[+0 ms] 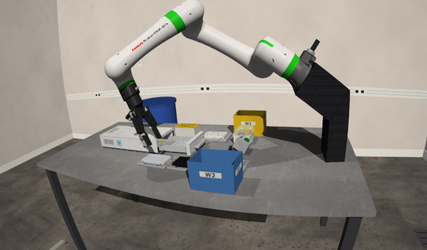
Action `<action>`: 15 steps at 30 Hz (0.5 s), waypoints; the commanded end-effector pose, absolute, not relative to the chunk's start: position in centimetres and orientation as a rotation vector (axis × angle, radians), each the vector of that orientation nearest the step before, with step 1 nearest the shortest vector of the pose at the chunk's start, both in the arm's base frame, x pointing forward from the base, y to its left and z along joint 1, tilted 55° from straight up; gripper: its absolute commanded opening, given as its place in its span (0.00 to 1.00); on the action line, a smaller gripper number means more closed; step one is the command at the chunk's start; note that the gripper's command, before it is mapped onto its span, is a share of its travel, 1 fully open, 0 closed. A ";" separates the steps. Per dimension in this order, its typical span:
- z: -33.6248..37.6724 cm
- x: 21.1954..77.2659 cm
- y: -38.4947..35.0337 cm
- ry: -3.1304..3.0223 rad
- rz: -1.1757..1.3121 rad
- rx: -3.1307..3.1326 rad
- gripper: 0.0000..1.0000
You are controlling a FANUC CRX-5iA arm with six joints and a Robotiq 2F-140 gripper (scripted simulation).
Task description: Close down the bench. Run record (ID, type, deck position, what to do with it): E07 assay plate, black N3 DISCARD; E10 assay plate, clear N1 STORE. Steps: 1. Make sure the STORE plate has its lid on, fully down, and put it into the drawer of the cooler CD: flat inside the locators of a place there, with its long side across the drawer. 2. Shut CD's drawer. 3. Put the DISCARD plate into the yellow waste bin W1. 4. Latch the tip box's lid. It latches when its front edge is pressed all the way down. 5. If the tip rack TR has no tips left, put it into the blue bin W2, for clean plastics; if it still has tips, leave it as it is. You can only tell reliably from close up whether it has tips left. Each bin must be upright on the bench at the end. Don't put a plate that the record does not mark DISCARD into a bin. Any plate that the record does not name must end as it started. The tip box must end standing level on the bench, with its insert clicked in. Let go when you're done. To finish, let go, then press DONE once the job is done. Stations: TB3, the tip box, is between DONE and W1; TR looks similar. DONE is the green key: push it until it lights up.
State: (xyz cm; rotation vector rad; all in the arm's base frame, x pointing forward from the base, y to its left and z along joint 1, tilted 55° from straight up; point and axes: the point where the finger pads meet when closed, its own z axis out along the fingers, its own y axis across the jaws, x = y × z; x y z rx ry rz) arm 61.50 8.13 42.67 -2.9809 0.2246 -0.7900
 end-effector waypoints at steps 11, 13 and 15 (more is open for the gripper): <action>41.8 62.8 8.0 0.224 -0.792 -2.980 0.10; 41.6 63.0 8.0 0.224 -0.792 -2.980 0.10; 41.6 63.0 8.0 0.224 -0.792 -2.980 0.10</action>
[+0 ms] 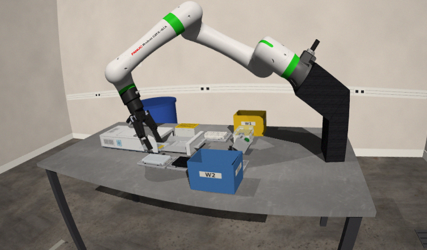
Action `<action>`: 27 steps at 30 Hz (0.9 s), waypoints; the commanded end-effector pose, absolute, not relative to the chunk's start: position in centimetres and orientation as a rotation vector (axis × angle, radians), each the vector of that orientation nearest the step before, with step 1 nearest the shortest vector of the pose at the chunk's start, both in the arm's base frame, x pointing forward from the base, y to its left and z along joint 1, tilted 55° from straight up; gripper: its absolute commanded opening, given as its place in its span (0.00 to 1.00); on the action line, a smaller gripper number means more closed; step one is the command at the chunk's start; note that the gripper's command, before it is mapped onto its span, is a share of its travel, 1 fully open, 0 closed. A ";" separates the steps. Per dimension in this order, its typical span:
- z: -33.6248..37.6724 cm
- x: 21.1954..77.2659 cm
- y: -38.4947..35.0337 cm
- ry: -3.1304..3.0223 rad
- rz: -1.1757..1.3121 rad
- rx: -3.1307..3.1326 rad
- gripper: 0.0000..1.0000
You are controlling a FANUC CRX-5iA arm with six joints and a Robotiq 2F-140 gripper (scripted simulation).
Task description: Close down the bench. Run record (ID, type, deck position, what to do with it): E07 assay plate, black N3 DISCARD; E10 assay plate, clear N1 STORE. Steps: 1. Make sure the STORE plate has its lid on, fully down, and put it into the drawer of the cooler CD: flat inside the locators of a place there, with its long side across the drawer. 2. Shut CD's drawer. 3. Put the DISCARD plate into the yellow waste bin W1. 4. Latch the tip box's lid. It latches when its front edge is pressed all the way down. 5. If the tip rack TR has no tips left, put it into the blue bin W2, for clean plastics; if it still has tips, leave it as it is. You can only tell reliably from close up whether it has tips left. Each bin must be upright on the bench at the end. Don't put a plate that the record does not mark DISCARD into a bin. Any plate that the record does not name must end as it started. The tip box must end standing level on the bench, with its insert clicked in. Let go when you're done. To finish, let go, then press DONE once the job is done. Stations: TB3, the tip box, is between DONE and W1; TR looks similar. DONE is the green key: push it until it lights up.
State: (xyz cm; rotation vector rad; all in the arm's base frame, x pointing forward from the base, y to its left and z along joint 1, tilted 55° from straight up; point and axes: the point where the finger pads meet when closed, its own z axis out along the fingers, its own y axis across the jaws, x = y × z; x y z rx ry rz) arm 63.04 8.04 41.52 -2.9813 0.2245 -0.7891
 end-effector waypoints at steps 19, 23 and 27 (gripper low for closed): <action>40.3 64.9 7.9 0.224 -0.792 -2.980 0.10; 40.0 65.3 7.9 0.224 -0.792 -2.980 0.10; 39.7 65.7 7.9 0.224 -0.792 -2.980 0.10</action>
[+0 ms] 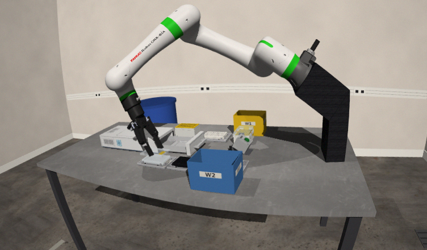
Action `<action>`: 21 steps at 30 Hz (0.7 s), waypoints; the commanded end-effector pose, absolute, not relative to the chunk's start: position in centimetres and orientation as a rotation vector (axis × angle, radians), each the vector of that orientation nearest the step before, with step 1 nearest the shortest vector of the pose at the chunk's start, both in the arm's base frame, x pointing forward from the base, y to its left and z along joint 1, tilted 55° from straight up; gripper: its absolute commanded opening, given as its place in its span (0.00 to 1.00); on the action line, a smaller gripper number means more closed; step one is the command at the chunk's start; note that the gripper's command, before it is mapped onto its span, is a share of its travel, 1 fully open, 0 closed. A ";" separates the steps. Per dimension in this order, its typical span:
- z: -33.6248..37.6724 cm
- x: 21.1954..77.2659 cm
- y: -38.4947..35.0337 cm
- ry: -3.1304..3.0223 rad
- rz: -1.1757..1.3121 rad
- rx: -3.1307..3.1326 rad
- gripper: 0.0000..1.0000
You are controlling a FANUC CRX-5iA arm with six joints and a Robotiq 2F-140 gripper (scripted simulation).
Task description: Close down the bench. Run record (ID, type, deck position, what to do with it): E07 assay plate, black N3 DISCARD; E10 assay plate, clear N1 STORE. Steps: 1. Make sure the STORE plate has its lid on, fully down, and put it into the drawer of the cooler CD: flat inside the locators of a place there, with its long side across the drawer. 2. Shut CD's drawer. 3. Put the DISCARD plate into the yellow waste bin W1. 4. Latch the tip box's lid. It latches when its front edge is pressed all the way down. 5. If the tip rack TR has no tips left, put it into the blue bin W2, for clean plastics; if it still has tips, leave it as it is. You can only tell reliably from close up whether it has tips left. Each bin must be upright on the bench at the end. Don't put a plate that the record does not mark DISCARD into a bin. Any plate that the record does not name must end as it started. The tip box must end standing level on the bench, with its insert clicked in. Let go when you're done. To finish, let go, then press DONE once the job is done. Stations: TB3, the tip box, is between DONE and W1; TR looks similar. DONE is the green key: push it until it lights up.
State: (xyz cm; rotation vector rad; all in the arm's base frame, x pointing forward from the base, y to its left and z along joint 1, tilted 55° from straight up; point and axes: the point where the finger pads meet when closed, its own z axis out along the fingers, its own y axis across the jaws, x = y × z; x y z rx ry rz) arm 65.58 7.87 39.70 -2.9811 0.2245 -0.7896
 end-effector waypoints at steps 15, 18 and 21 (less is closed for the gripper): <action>39.0 66.8 7.8 0.224 -0.792 -2.980 0.10; 39.0 66.8 7.8 0.224 -0.792 -2.980 0.10; 39.0 66.8 7.8 0.224 -0.792 -2.980 0.10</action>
